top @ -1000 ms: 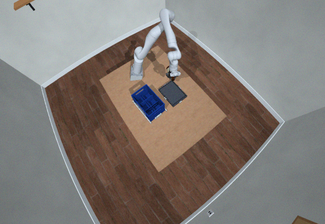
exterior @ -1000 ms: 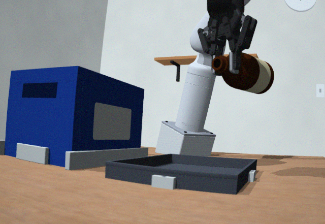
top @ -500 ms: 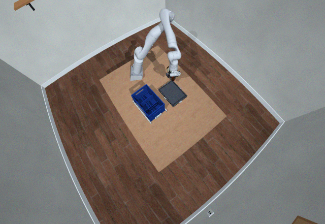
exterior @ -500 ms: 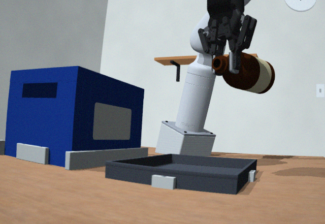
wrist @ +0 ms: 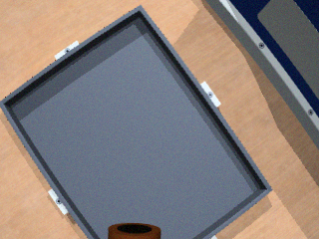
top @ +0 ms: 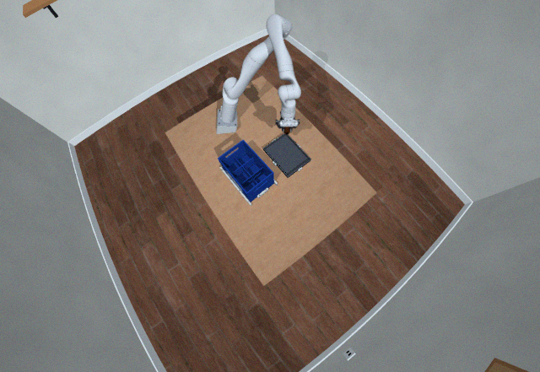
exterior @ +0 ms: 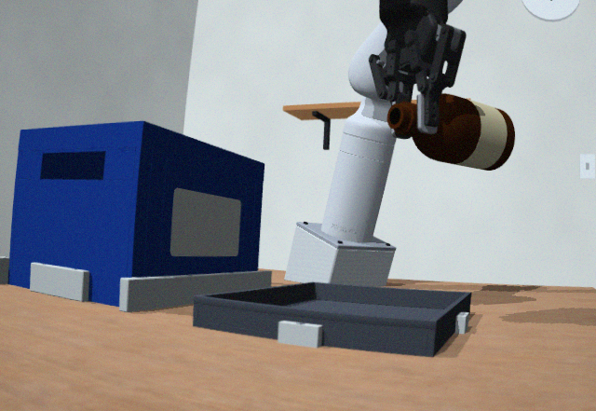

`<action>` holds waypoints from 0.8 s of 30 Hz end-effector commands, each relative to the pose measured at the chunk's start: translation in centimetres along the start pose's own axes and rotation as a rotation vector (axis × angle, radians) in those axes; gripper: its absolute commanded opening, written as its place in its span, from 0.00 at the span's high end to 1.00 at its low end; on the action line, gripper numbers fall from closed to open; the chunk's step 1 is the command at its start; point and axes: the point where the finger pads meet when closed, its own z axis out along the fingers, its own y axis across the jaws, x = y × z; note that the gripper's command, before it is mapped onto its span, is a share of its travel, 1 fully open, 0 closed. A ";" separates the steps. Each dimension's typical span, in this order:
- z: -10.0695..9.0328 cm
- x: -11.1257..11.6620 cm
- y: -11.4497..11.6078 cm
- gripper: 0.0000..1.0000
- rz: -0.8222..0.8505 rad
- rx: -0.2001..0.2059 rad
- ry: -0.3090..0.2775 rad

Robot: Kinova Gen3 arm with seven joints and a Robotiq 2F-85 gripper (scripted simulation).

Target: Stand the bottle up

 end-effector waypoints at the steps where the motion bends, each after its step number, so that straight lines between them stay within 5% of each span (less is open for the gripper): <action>1: 0.0 0.0 0.0 1.00 0.019 -0.003 0.002; 24: 0.0 0.0 0.0 1.00 0.046 -0.003 0.003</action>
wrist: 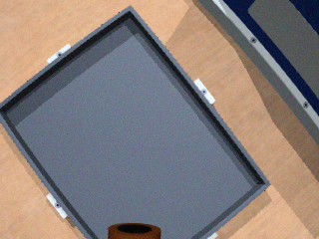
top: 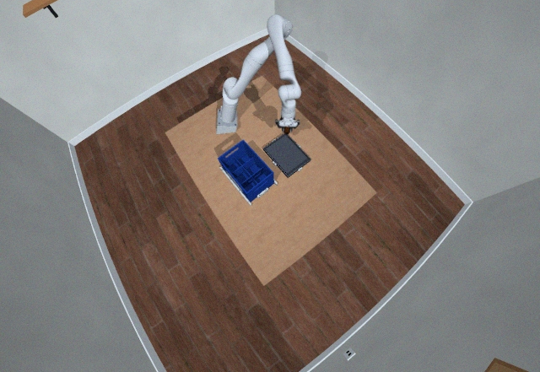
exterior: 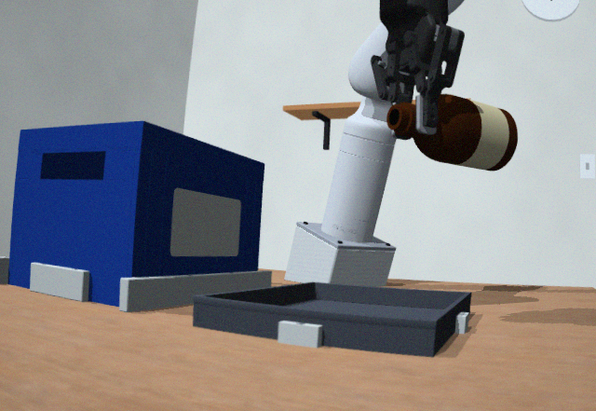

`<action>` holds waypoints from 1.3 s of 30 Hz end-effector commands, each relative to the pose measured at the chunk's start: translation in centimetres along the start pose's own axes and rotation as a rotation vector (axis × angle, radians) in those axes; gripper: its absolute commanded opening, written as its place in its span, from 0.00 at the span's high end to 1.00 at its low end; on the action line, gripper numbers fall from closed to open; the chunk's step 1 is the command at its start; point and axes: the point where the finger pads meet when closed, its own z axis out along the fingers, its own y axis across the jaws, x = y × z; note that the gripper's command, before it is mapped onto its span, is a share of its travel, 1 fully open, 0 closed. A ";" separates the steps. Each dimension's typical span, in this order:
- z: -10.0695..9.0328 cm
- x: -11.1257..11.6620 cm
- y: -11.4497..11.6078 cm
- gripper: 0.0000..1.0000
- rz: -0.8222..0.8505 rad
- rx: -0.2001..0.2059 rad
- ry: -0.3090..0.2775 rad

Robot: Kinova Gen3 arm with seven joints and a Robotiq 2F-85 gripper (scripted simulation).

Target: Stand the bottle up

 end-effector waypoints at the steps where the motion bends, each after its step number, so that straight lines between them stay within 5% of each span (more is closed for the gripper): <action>1: 0.0 0.0 0.0 1.00 0.000 0.001 0.000; 39: 0.1 0.0 0.0 1.00 0.001 -0.005 0.042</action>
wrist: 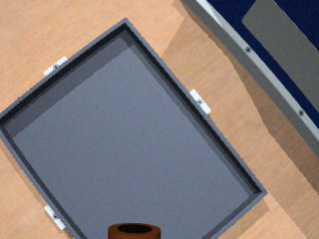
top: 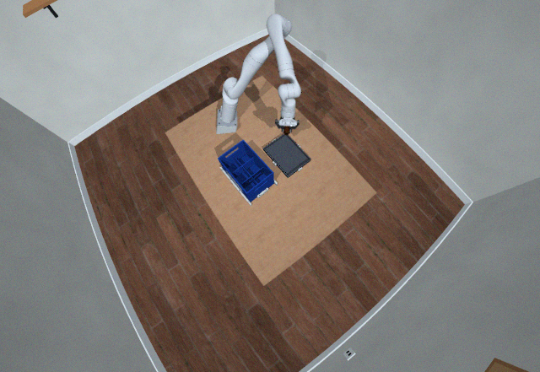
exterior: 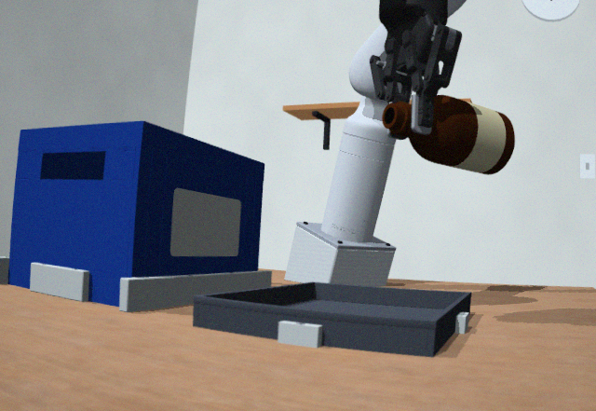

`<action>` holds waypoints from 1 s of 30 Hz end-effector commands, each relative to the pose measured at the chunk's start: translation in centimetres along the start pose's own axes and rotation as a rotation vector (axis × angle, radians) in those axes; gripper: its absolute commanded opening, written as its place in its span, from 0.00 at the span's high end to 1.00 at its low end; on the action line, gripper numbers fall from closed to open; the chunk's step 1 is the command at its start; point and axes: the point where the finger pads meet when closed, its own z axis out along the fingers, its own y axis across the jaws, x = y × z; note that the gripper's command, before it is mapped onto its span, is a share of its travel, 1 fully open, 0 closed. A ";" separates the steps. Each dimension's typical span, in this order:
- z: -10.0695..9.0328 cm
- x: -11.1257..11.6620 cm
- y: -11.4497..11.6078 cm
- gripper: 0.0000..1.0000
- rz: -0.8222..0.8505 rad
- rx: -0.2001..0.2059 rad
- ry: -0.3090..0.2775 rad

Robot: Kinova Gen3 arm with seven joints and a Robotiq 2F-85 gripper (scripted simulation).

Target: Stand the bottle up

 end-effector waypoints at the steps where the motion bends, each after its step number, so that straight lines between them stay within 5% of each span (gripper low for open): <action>1: 0.1 -0.4 -0.1 1.00 -0.011 -0.002 0.010; 30: -0.1 -0.5 -0.2 1.00 -0.012 0.005 0.136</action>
